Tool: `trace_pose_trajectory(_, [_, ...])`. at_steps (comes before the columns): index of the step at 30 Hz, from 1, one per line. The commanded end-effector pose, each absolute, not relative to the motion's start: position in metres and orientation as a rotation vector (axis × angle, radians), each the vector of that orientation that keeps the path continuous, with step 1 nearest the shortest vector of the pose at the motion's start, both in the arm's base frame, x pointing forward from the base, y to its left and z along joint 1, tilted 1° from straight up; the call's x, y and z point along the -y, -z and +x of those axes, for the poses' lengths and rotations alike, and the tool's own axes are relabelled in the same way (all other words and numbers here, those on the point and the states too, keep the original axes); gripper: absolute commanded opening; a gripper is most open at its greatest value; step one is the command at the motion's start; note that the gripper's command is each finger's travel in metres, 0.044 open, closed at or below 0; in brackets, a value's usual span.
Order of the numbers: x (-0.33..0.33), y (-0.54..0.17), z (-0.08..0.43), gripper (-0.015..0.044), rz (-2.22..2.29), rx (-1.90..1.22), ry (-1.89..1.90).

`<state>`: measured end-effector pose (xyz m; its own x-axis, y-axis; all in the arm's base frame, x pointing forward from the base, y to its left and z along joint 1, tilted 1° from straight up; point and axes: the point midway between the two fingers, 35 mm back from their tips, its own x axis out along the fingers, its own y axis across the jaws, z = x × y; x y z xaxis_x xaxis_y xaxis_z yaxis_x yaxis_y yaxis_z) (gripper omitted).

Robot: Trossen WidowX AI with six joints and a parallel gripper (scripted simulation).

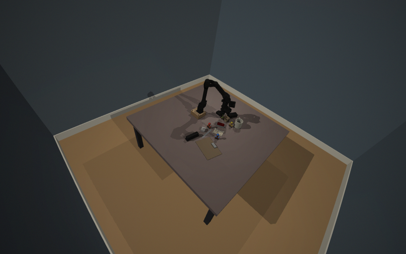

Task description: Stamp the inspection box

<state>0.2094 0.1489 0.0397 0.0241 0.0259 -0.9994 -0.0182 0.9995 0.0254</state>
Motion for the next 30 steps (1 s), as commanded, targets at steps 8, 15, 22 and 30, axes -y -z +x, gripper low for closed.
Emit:
trace_pose_trajectory(8, [-0.149,-0.046,0.21,0.0,0.006,-1.545,-0.035])
trace_pose_trajectory(15, [-0.149,-0.049,0.21,0.0,0.006,-1.545,-0.035])
trace_pose_trajectory(22, [-0.149,-0.053,0.21,0.0,0.006,-1.545,-0.035])
trace_pose_trajectory(30, [-0.149,-0.057,0.21,0.0,0.006,-1.545,-0.035])
